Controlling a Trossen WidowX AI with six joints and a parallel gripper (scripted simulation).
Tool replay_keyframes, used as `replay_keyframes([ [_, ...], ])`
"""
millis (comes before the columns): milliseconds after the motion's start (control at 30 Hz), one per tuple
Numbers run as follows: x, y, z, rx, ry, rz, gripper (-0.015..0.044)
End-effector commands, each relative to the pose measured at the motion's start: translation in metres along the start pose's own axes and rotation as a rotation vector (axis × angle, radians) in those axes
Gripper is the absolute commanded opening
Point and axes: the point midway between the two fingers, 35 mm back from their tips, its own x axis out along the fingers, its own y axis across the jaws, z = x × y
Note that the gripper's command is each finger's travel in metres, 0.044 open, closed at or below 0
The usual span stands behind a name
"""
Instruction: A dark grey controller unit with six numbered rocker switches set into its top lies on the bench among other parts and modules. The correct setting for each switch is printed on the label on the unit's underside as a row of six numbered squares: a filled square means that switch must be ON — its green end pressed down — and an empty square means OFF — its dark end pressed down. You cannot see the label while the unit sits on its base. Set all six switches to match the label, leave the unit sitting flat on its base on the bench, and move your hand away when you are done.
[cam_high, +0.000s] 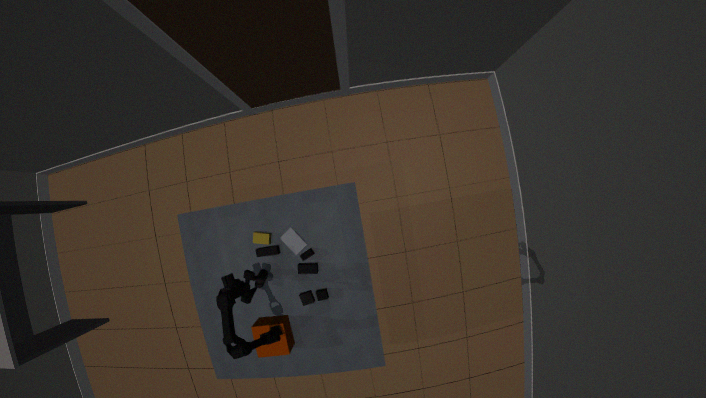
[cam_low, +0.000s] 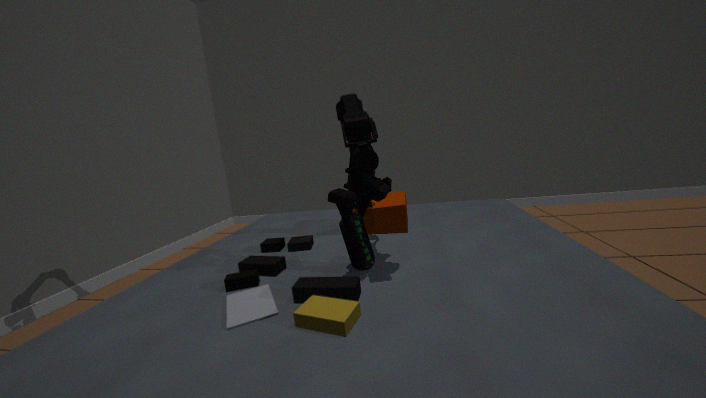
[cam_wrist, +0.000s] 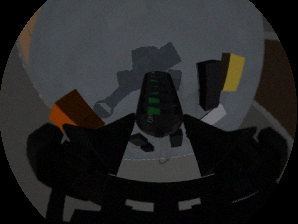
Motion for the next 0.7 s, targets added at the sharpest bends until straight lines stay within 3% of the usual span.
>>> replay_keyframes([
  [0,0.001,0.0,0.007,0.002,-0.017,0.006,0.0336],
  [667,-0.003,0.0,0.022,0.002,-0.064,0.006,0.0336],
])
